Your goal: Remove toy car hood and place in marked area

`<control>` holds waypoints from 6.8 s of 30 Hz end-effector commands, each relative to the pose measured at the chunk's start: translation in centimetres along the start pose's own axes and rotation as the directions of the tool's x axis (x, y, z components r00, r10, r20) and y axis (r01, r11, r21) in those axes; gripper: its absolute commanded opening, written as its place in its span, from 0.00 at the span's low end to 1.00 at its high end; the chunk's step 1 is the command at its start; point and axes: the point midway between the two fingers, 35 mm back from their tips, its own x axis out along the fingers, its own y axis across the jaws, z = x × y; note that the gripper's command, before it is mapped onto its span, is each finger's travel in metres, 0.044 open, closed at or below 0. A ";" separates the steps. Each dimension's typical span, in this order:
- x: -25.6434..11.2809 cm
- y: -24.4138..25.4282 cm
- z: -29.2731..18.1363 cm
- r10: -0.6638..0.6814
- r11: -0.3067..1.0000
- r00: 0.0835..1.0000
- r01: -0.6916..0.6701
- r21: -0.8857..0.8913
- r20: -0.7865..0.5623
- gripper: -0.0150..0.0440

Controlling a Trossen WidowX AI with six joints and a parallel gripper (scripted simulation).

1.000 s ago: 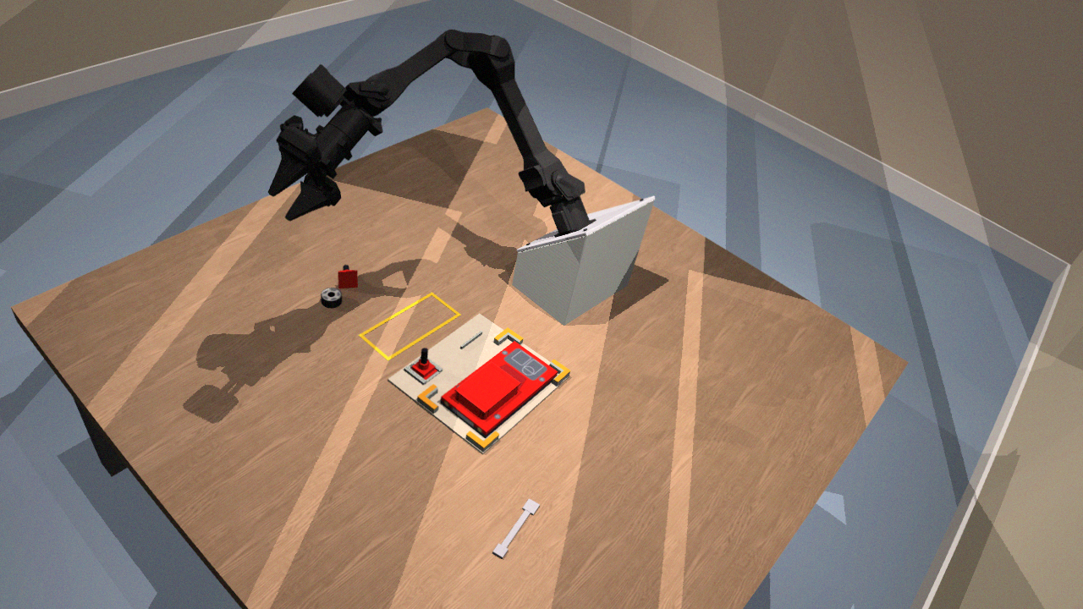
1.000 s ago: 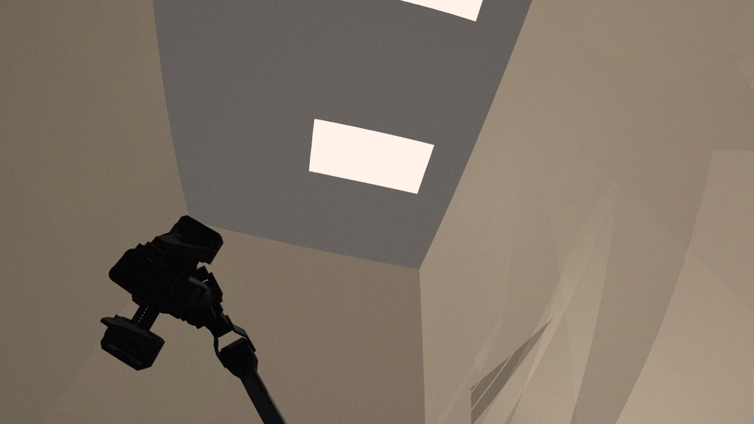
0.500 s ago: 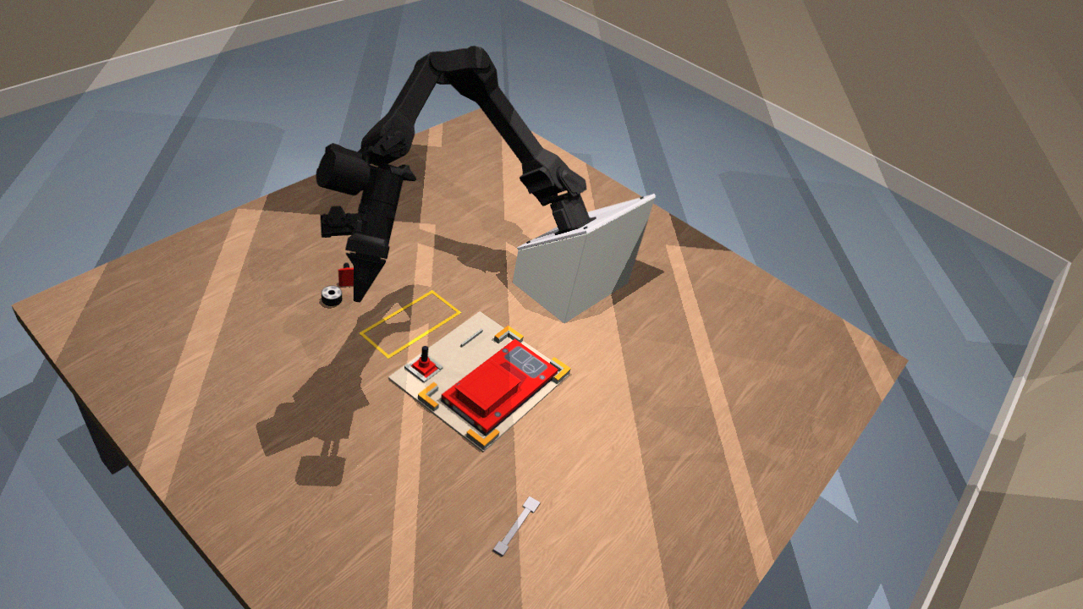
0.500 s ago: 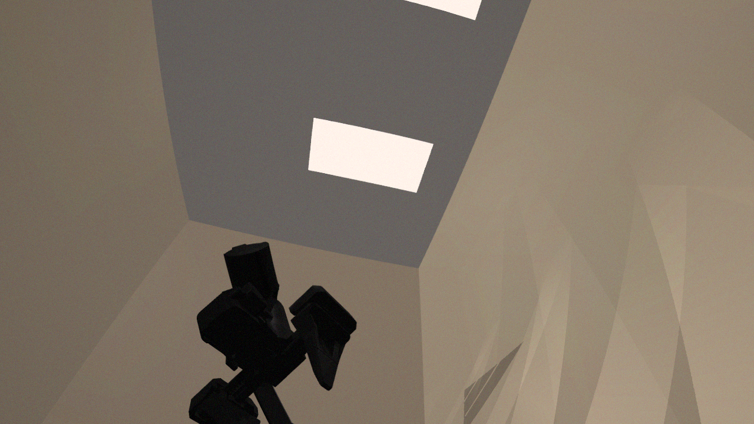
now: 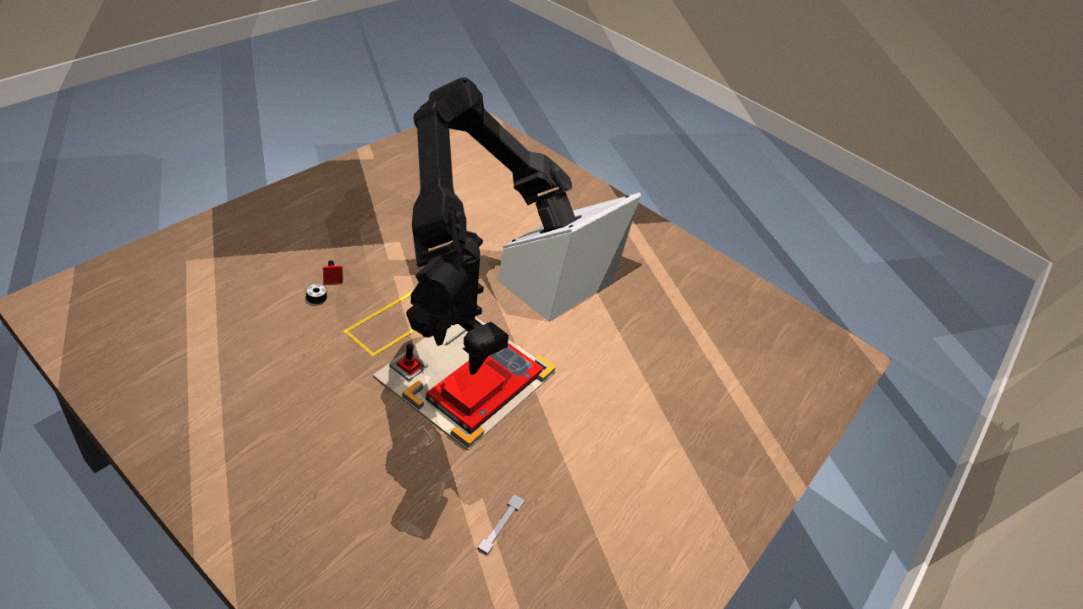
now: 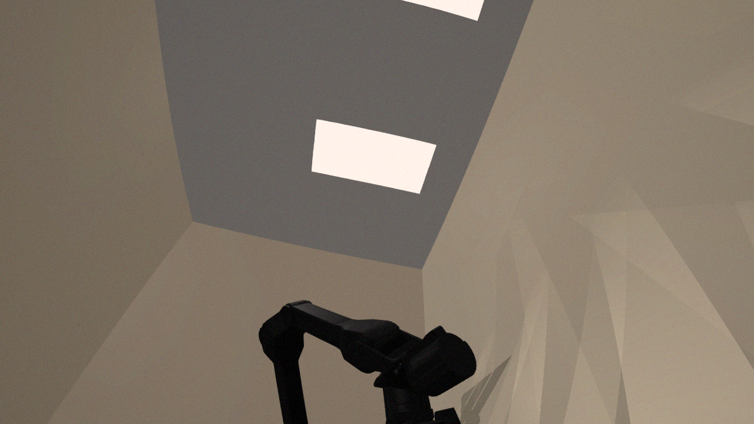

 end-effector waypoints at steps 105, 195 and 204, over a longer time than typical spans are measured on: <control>8.4 0.1 -4.3 -0.159 0.970 0.986 0.147 -0.191 -0.046 1.00; 1.2 -3.7 -2.3 -0.142 0.972 0.989 0.131 -0.195 -0.046 0.25; 0.3 -8.1 -1.5 -0.137 0.973 0.990 0.125 -0.195 -0.046 0.25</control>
